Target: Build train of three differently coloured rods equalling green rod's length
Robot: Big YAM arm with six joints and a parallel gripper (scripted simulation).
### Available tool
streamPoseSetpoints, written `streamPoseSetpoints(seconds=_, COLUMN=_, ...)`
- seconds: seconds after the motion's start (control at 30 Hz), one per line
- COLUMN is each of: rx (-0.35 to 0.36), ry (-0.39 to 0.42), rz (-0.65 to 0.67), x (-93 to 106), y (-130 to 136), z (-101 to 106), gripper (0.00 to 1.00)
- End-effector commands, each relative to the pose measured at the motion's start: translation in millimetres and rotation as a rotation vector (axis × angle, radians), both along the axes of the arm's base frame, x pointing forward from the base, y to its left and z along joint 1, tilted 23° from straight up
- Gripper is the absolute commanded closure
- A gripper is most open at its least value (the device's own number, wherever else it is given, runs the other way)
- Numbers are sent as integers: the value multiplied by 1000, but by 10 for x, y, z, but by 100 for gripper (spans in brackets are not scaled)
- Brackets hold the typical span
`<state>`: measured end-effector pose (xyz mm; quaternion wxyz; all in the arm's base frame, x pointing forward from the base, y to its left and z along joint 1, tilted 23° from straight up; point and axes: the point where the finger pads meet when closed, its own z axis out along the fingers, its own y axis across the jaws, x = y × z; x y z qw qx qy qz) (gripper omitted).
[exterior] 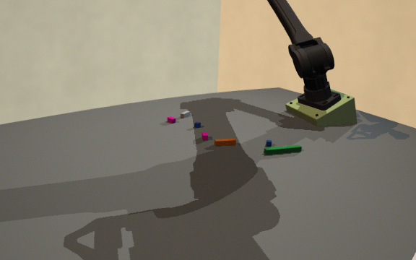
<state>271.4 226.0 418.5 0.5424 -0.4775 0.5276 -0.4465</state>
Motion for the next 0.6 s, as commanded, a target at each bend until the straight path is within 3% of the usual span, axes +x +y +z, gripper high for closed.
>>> streamPoseSetpoints(seconds=0.0, rx=8, ry=-4, rz=1, x=-3, y=-1, z=40, gripper=0)
streamPoseSetpoints(seconds=0.53, rx=8, ry=-4, rz=1, x=-3, y=-1, z=40, gripper=0)
streamPoseSetpoints(seconds=0.57, rx=56, ry=-22, rz=3, x=-13, y=-9, z=239, gripper=0)
